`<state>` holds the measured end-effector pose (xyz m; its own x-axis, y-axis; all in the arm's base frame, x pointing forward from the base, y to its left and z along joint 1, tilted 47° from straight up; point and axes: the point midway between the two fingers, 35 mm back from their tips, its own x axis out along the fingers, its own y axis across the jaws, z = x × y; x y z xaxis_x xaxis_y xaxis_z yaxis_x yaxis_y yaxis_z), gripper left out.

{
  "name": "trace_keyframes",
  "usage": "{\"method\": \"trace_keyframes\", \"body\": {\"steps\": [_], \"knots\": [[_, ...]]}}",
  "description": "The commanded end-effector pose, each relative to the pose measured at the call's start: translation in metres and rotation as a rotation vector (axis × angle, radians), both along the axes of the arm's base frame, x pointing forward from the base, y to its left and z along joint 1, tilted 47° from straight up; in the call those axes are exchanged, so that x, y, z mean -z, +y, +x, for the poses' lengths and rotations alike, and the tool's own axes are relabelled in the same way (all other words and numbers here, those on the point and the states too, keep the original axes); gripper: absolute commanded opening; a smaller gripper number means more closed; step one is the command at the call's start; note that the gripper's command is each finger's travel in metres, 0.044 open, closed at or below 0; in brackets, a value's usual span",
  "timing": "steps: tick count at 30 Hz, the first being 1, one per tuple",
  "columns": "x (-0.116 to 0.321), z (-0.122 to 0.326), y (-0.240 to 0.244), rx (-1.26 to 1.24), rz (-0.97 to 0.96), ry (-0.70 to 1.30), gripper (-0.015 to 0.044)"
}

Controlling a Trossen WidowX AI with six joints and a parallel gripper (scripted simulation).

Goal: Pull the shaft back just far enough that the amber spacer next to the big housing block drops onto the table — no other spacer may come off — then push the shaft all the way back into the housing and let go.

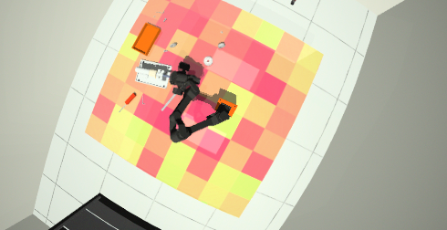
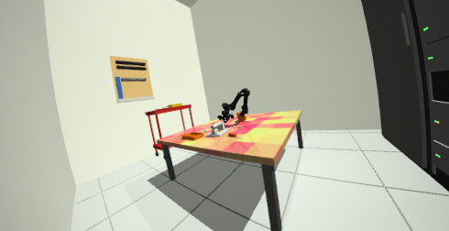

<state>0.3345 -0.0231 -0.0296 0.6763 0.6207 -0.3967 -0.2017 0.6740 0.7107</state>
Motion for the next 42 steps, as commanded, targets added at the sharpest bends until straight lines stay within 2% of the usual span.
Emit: {"method": "trace_keyframes", "body": {"steps": [1, 42], "knots": [[-0.001, 0.003, -0.001, 0.002, -0.002, -0.004, 0.0000], [-0.003, 0.017, 0.001, 0.002, -0.002, -0.005, 0.0000]]}}
